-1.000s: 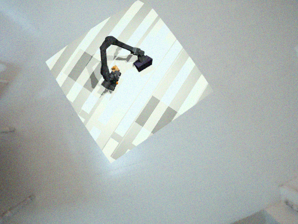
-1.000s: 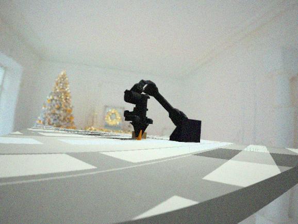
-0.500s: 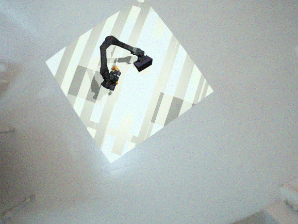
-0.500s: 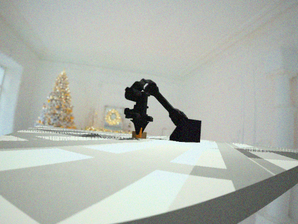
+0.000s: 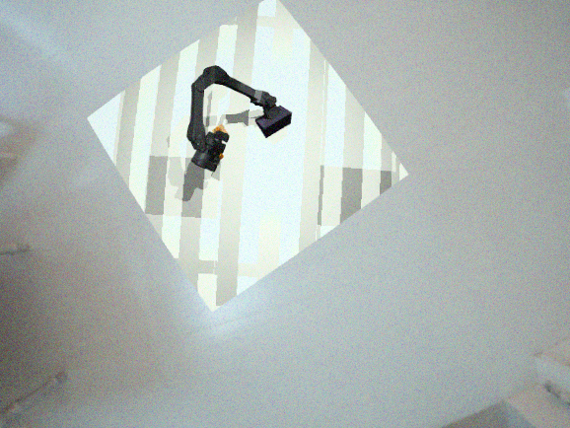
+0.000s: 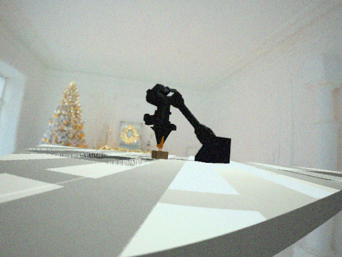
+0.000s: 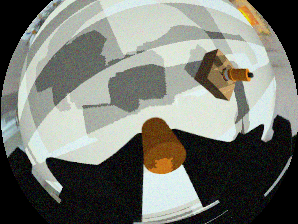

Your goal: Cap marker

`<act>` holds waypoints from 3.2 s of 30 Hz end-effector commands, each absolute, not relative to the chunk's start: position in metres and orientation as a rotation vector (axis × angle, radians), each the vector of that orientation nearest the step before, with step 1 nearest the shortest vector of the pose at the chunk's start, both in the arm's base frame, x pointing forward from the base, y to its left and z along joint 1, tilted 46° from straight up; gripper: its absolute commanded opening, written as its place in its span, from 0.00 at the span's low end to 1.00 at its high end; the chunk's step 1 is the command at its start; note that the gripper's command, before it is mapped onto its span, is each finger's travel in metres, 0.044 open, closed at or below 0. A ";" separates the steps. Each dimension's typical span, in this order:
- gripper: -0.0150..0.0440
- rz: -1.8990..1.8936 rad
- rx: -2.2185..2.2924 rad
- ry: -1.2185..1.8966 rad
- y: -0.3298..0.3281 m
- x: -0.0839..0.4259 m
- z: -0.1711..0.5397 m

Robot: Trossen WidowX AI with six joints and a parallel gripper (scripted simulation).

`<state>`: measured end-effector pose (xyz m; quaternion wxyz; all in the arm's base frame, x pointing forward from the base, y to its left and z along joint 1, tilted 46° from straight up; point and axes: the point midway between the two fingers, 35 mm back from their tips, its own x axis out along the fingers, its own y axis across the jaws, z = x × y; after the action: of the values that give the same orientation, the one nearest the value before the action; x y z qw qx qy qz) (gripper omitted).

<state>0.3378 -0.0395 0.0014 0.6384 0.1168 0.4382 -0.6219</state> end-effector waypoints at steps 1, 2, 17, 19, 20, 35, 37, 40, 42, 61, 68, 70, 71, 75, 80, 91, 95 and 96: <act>0.25 -1.424 0.272 1.000 -0.038 0.337 0.007; 0.25 -1.424 0.272 1.000 -0.038 0.337 0.009; 0.25 -1.424 0.270 1.002 -0.049 0.316 0.056; 0.25 -1.424 0.270 1.002 -0.050 0.313 0.061; 0.25 -1.424 0.270 1.002 -0.051 0.311 0.064; 0.25 -1.425 0.268 1.003 -0.062 0.284 0.105; 0.25 -1.426 0.267 1.004 -0.063 0.280 0.110; 0.25 -1.426 0.267 1.004 -0.065 0.273 0.117; 0.25 -1.426 0.266 1.004 -0.067 0.269 0.122; 0.25 -1.426 0.267 1.004 -0.079 0.264 0.114; 0.25 -1.425 0.267 1.004 -0.087 0.262 0.105; 0.25 -1.425 0.267 1.004 -0.089 0.262 0.103; 0.25 -1.425 0.267 1.004 -0.090 0.261 0.102; 0.25 -1.426 0.267 1.003 -0.095 0.260 0.098; 0.25 -1.426 0.266 1.003 -0.101 0.259 0.092; 0.25 -1.427 0.265 1.002 -0.108 0.256 0.085; 0.25 -1.427 0.265 1.002 -0.108 0.256 0.085; 0.25 -1.427 0.265 1.002 -0.108 0.256 0.085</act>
<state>0.2561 -0.1074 0.0853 0.6350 0.1179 0.4385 -0.6249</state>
